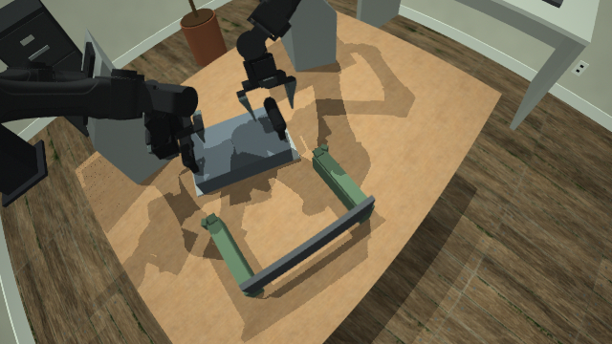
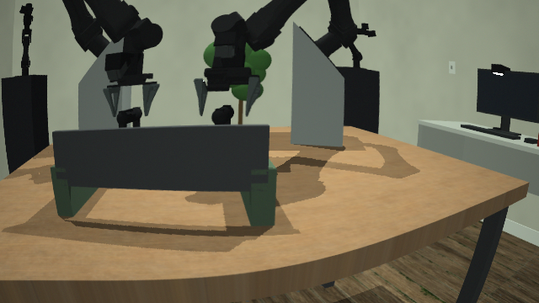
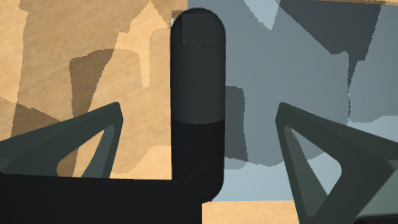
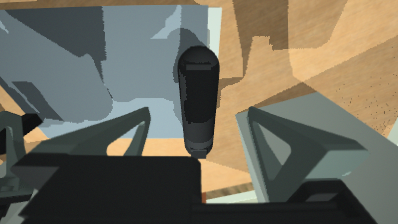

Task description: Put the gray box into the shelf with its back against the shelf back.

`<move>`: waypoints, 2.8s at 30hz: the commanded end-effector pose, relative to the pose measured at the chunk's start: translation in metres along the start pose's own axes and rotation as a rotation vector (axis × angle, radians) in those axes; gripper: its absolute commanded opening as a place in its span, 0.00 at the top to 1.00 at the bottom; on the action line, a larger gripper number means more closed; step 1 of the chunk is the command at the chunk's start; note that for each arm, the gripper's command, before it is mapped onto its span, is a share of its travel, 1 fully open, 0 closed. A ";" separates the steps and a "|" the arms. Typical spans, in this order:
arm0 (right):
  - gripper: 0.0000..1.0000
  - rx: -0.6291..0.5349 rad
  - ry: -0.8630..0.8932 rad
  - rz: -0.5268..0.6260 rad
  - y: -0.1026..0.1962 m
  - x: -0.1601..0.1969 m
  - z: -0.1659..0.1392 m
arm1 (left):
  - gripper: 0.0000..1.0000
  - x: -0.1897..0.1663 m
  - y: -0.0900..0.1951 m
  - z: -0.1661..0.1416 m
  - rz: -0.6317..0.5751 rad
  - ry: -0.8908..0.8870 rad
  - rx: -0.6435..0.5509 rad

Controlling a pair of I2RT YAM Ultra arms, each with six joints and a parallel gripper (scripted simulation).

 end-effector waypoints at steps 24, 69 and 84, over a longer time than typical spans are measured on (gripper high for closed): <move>0.00 -0.043 -0.003 0.033 0.002 0.003 0.006 | 0.86 0.001 0.001 0.033 0.000 0.045 -0.063; 0.86 -0.051 -0.024 0.043 0.013 0.013 0.017 | 0.86 0.002 0.007 0.016 0.004 0.005 -0.034; 0.86 -0.050 -0.016 0.038 0.026 0.013 0.018 | 0.86 0.004 0.018 0.040 0.007 0.026 -0.058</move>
Point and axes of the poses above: on each arm, the point where the finger pads meet when closed, its own y axis back along the fingers, its own x axis across the jaws, z = x × y, the point moved 4 cm from there along y, back along the fingers, and after that the axes turned 10 degrees about -y, right-handed, at the moved point
